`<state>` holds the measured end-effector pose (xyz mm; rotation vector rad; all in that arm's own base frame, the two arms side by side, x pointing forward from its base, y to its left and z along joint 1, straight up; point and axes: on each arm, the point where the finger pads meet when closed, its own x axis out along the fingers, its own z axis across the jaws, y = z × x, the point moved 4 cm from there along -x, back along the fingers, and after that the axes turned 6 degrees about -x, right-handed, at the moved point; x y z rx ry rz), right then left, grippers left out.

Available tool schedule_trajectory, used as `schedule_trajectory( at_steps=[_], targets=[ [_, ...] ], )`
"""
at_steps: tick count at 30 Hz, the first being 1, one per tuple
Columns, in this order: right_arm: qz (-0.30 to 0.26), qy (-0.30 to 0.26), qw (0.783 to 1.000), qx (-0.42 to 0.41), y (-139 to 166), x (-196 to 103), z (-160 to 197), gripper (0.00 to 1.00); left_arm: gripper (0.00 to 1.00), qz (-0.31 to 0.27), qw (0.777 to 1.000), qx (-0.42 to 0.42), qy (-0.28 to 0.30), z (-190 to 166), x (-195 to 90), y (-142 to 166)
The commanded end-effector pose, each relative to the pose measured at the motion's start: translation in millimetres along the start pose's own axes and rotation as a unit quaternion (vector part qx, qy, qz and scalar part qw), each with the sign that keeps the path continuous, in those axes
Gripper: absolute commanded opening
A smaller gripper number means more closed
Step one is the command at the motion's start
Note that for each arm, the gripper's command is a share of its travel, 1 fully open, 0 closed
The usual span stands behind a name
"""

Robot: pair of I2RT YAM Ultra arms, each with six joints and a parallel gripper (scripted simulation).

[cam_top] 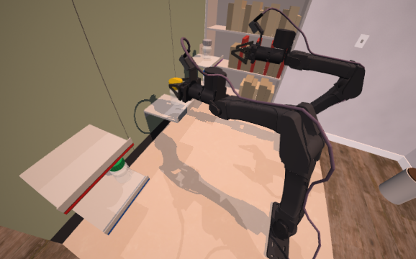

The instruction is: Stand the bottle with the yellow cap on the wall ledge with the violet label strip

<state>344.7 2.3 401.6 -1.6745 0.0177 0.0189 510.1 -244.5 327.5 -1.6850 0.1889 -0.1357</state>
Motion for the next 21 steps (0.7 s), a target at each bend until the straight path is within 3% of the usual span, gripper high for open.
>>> schedule_trajectory(
  at_steps=[1,14,21],
  targets=[
    [-0.018,0.005,1.0,-0.002,-8.8,-6.6,-4.3,1.0,0.5,-0.052,0.999,-0.016,0.002,4.1,-4.4,-34.5],
    [-0.018,0.005,1.0,-0.002,-8.8,-6.6,-4.3,1.0,0.5,-0.058,0.998,-0.014,0.007,3.1,-5.0,-34.9],
    [-0.018,0.005,1.0,-0.002,-8.8,-6.6,-4.3,1.0,0.5,-0.043,0.999,-0.008,0.004,8.2,-5.8,-6.8]
  ],
)
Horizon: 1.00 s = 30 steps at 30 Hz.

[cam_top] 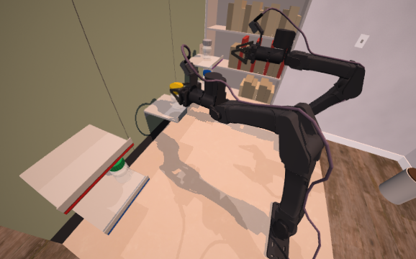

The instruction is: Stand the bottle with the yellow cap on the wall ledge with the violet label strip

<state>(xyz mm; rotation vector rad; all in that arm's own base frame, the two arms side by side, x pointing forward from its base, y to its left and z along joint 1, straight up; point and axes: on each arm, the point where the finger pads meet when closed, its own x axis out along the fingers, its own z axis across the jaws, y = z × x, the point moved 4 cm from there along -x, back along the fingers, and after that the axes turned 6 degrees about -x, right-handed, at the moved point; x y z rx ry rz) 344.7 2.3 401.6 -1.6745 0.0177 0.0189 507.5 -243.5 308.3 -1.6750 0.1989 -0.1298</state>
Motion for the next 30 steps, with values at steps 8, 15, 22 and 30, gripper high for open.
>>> schedule_trajectory(
  at_steps=[8,15,22,30],
  targets=[
    [-0.018,0.005,1.0,-0.002,-8.8,-6.6,-4.3,1.0,0.5,-0.039,0.999,-0.01,0.001,6.8,-3.0,-20.0],
    [-0.018,0.005,1.0,-0.002,-8.8,-6.6,-4.3,1.0,0.61,-0.039,0.999,-0.012,0.001,4.1,-3.7,-19.7],
    [-0.018,0.005,1.0,-0.002,-8.8,-6.6,-4.3,1.0,0.89,-0.046,0.999,-0.011,0.005,3.5,-12.8,-23.8],
    [-0.018,0.005,1.0,-0.002,-8.8,-6.6,-4.3,1.0,0.89,-0.047,0.999,-0.009,0.003,0.8,-26.1,-23.4]
  ],
)
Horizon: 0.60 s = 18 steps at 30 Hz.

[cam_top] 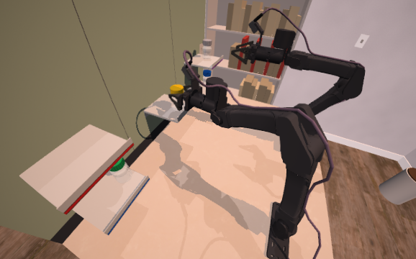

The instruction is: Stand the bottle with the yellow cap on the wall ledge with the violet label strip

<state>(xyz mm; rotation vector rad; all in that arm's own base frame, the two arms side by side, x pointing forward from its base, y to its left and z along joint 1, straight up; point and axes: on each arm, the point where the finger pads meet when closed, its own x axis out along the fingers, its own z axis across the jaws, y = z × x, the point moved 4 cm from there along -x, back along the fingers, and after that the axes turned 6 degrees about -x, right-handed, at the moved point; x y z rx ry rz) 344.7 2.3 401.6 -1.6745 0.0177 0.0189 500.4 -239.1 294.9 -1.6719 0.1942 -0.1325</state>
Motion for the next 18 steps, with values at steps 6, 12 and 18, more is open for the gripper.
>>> schedule_trajectory(
  at_steps=[6,12,18],
  targets=[
    [-0.018,0.005,1.0,-0.002,-8.8,-6.6,-4.3,1.0,0.89,-0.045,0.999,-0.011,0.003,-7.5,-35.1,-35.7],
    [-0.018,0.005,1.0,-0.002,-8.8,-6.6,-4.3,1.0,0.89,-0.044,0.999,-0.011,0.003,-7.7,-74.4,-34.3],
    [-0.018,0.005,1.0,-0.002,-8.8,-6.6,-4.3,1.0,0.89,-0.037,0.999,-0.016,0.002,-7.1,-107.7,-30.1]
  ],
)
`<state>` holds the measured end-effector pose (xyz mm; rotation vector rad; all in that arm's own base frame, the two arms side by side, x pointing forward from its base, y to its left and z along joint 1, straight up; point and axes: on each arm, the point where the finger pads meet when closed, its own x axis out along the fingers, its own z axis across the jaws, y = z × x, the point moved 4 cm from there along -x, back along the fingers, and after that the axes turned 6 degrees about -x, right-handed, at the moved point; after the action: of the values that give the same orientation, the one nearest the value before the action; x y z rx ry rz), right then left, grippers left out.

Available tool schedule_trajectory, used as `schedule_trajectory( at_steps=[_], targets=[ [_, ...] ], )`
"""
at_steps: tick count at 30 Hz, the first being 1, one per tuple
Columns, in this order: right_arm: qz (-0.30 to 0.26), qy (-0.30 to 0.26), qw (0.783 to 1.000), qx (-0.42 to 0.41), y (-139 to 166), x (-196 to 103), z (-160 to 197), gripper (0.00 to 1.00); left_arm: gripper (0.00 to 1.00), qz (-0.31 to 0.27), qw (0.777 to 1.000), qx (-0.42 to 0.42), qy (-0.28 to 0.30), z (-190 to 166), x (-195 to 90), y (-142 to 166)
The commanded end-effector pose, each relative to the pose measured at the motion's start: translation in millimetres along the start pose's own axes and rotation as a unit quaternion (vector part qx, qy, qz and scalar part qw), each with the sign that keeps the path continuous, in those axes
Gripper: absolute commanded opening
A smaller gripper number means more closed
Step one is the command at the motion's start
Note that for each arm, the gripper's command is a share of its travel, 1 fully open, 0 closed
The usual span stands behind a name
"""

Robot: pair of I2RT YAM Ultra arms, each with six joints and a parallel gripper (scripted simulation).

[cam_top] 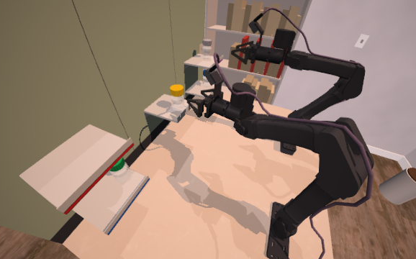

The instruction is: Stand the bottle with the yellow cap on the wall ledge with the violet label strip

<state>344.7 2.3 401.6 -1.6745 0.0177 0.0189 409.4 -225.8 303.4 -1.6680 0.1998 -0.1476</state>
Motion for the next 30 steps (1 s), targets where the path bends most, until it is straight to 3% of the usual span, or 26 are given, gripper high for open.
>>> schedule_trajectory(
  at_steps=[1,10,13,24,30],
  targets=[
    [-0.018,0.005,1.0,-0.002,-8.8,-6.6,-4.3,1.0,0.89,-0.036,0.999,-0.019,-0.008,1.8,-13.6,-25.9],
    [-0.018,0.005,1.0,-0.002,-8.8,-6.6,-4.3,1.0,0.89,-0.003,1.0,-0.003,-0.003,10.0,-17.2,-16.4],
    [-0.018,0.005,1.0,-0.002,-8.8,-6.6,-4.3,1.0,0.89,0.015,1.0,0.006,-0.005,27.3,-27.7,-19.2],
    [-0.018,0.005,1.0,-0.002,-8.8,-6.6,-4.3,1.0,0.89,-0.005,0.998,0.001,-0.056,140.4,-93.3,-96.2],
    [-0.018,0.005,1.0,-0.002,-8.8,-6.6,-4.3,1.0,0.89,-0.015,0.997,0.002,-0.074,165.4,-107.7,-112.9]
  ],
)
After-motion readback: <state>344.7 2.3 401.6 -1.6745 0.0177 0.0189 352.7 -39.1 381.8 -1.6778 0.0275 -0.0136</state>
